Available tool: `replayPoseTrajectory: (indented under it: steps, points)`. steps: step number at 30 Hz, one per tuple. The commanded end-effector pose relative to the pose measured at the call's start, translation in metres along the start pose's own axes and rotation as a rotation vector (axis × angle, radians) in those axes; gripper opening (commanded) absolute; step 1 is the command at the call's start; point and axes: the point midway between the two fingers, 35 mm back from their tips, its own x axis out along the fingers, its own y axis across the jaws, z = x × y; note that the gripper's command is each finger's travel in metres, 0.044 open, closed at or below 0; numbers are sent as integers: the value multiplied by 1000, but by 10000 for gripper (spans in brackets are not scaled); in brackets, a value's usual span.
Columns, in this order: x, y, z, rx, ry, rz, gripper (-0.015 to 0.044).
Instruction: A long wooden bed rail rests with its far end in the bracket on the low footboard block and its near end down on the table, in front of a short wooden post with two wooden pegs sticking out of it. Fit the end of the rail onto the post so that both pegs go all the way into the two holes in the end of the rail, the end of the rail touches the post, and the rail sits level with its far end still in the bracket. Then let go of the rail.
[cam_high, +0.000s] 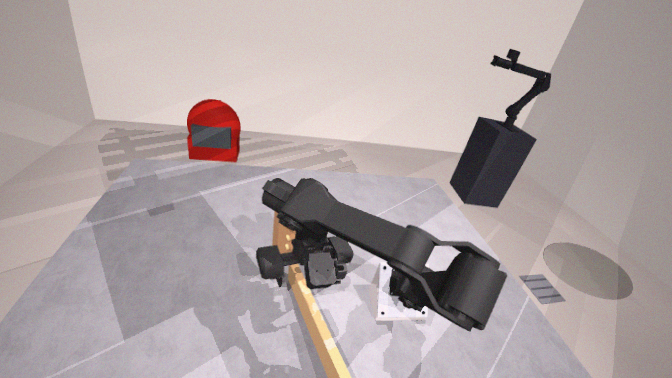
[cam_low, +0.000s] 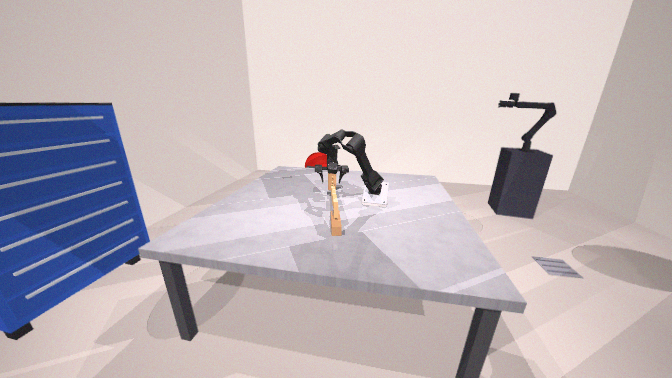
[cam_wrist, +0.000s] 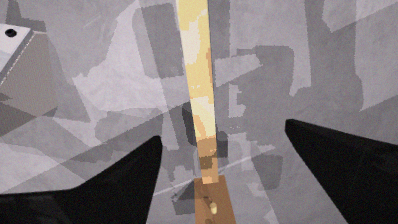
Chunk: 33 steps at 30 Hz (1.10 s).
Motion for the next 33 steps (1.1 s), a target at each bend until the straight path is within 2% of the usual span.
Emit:
replayPoseTrajectory:
  steps: [1,33]
  points:
    - [2,13,4,22,-40,31,440]
    - [47,11,3,22,-37,31,440]
